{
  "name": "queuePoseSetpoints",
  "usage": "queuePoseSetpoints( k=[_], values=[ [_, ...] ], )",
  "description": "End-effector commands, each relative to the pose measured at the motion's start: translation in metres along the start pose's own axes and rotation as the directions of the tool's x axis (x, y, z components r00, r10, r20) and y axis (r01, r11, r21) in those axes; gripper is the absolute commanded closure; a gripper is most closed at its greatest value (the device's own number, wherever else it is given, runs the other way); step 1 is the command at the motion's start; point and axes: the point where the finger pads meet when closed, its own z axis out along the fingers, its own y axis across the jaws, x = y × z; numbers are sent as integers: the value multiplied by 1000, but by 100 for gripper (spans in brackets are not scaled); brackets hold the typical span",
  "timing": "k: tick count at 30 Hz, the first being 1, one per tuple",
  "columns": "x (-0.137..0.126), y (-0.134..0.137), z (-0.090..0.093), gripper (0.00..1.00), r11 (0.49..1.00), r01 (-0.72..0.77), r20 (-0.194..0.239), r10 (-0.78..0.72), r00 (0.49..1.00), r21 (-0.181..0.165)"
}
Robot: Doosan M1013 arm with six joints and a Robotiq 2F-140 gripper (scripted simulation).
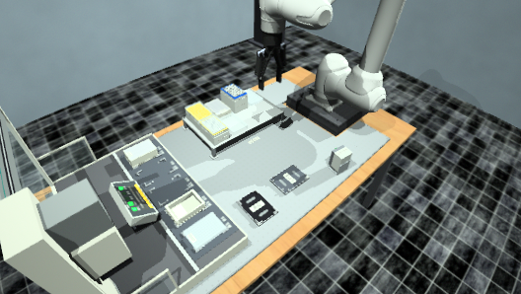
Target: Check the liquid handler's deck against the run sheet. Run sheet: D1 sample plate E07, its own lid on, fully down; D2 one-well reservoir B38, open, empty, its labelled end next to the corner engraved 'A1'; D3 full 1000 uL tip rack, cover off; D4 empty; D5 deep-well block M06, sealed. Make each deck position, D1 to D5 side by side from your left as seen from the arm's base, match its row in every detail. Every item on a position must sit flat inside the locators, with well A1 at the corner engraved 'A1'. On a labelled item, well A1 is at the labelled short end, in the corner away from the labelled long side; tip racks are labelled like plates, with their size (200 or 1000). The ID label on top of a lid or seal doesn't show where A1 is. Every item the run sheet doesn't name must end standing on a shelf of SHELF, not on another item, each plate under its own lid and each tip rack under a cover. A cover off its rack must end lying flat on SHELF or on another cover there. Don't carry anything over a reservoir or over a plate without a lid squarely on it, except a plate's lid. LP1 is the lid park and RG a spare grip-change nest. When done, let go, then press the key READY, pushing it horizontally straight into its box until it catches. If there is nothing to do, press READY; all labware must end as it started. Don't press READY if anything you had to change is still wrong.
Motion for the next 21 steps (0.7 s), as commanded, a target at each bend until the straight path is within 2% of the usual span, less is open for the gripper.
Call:
queuePoseSetpoints(
  k=[1,8,21],
  values=[
    [0,13,-1,34,1000,0,1,0,1000,1],
    [11,19,-1,34,1000,0,0,0,1000,1],
    [76,17,-1,34,1000,0,0,0,1000,1]
  ],
)
